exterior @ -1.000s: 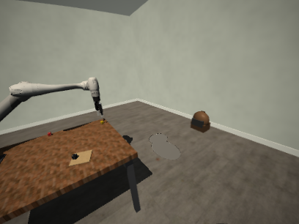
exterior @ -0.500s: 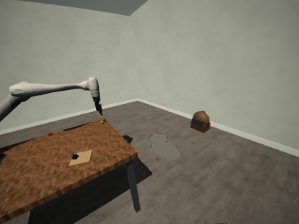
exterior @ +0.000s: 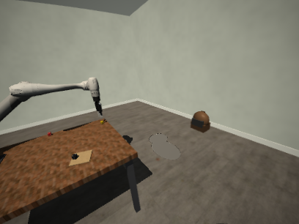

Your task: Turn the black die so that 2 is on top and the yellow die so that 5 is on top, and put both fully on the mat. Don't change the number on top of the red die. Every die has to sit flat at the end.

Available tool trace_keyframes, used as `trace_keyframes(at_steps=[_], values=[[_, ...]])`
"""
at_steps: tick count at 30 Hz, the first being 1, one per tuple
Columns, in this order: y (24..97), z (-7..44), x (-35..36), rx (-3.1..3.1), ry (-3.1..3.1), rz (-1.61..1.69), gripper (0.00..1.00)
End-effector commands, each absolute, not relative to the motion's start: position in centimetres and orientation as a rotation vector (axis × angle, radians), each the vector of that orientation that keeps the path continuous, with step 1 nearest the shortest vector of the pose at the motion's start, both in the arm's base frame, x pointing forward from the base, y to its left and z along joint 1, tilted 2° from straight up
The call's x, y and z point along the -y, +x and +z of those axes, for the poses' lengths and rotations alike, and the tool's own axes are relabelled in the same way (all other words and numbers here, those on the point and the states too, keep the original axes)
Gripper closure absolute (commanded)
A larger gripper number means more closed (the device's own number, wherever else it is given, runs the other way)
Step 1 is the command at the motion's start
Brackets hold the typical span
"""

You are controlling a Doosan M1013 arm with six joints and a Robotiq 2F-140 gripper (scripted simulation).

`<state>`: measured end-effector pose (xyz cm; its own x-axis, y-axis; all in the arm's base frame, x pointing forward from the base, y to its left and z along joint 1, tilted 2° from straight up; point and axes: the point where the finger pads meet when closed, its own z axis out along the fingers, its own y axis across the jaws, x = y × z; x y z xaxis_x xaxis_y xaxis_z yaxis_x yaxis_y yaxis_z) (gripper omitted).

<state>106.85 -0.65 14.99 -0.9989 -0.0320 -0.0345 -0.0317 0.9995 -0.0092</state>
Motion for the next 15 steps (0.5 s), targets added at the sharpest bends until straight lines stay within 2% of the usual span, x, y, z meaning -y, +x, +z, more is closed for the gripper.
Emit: trace_keyframes(at_steps=[1, 15], values=[[106.85, 15.00, 0.65, -3.106, -0.050, -0.013, 0.65], [106.87, 14.37, 0.66, -3.106, -0.050, -0.013, 0.65]])
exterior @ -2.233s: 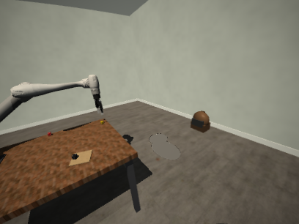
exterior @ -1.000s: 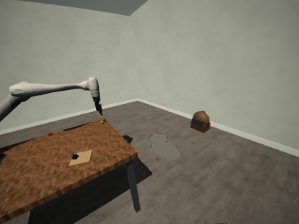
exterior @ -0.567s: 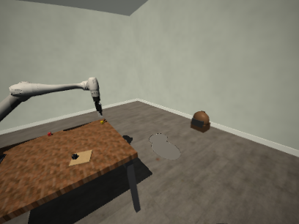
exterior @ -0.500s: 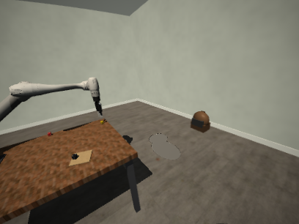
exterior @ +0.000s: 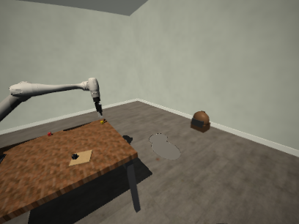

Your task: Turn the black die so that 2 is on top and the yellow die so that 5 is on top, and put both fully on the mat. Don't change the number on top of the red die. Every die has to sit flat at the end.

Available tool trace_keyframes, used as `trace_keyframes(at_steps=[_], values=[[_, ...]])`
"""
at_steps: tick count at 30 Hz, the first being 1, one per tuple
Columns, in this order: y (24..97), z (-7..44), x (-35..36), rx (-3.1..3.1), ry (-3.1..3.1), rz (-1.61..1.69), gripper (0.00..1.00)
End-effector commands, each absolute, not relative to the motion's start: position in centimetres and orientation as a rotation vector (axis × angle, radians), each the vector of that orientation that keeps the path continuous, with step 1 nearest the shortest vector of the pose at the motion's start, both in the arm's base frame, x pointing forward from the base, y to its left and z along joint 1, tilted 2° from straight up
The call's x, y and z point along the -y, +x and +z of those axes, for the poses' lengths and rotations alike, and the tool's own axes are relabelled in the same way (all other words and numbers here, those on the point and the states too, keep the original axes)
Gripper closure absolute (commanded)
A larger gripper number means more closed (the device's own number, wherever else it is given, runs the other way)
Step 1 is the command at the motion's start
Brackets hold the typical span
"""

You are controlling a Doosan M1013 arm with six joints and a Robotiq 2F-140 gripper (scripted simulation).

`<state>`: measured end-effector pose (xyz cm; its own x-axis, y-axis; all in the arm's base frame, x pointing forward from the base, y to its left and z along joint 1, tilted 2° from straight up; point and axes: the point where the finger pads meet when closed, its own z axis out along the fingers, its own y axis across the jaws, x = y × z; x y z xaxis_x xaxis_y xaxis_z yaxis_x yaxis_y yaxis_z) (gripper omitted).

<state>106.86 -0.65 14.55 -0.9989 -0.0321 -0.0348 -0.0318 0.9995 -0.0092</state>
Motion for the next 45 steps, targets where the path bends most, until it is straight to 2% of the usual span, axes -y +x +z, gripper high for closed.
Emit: trace_keyframes(at_steps=[1, 45], values=[[106.9, 14.3, 0.7, -3.106, -0.050, -0.013, 0.65], [107.0, 9.8, 0.7, -3.106, -0.050, -0.013, 0.65]])
